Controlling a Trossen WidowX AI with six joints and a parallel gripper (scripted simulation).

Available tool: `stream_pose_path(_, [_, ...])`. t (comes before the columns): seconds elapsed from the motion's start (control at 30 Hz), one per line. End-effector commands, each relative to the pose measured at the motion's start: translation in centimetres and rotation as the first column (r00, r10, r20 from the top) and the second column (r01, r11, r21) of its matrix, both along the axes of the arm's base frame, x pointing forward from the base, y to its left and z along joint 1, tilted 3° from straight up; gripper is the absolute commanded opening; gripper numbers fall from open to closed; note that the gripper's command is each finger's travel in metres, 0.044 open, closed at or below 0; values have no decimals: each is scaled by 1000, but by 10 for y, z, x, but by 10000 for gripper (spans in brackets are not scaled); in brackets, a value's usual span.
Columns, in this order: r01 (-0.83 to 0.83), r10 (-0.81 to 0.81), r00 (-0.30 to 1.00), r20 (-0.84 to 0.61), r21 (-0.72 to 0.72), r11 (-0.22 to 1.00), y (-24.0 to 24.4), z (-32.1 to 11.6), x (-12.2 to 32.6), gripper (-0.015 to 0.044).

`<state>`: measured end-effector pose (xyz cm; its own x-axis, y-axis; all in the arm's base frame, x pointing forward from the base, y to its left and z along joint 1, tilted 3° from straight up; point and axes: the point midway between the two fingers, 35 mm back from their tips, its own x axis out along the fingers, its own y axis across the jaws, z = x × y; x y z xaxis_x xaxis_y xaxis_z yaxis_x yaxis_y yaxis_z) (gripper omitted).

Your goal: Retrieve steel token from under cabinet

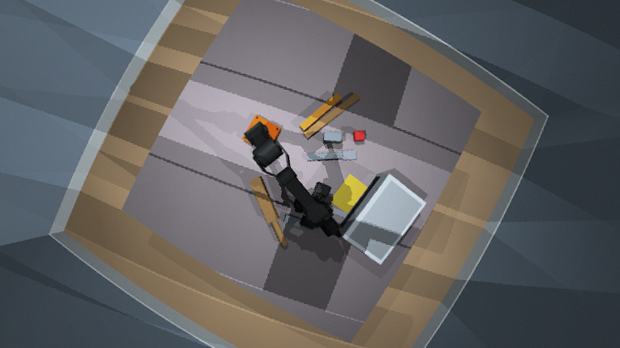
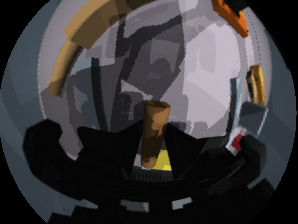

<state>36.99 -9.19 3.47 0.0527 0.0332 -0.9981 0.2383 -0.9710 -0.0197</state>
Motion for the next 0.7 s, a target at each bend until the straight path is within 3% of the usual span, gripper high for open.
stream_pose_path(0.0, [2,-2,1000,2,-1,1000,1,1,6,0])
stream_pose_path(0.67, [2,-2,1000,4,-1,1000,6,2,25,0])
